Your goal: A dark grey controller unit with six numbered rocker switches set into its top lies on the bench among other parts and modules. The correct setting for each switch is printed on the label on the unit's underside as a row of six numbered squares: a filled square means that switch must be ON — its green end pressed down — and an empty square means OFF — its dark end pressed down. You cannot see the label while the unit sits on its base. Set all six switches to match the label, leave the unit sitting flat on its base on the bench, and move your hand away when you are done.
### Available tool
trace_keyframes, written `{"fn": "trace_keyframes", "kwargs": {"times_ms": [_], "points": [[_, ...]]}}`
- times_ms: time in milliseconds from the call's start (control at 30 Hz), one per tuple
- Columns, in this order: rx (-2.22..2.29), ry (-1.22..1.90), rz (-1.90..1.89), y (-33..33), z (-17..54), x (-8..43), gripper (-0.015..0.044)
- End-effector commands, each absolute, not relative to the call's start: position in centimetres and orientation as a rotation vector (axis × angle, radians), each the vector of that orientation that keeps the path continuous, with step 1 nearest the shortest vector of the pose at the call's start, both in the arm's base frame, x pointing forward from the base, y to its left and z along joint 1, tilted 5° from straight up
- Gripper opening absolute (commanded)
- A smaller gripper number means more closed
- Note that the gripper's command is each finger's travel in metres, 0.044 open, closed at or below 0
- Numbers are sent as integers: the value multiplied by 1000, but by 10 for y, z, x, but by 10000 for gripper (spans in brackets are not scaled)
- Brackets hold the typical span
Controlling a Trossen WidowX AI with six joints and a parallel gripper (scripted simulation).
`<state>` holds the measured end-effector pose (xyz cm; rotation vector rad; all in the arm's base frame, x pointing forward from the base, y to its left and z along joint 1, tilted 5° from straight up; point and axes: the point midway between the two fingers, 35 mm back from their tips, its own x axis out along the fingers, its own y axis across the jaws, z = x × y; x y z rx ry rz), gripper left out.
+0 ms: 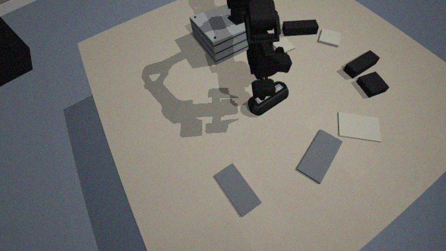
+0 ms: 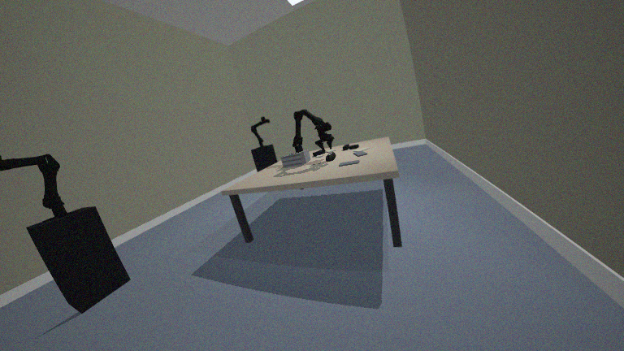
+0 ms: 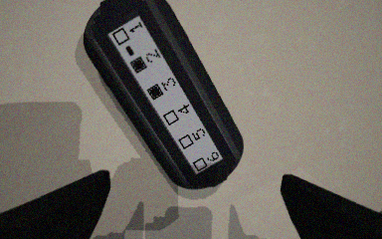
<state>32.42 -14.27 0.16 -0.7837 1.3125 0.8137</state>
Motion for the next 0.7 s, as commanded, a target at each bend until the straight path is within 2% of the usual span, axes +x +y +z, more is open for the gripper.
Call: {"fn": "trace_keyframes", "kwargs": {"times_ms": [0,667], "points": [[-1108,1208,1213,-158,-10,333,440],[-1143,1190,1255,-159,-18,334,440]]}}
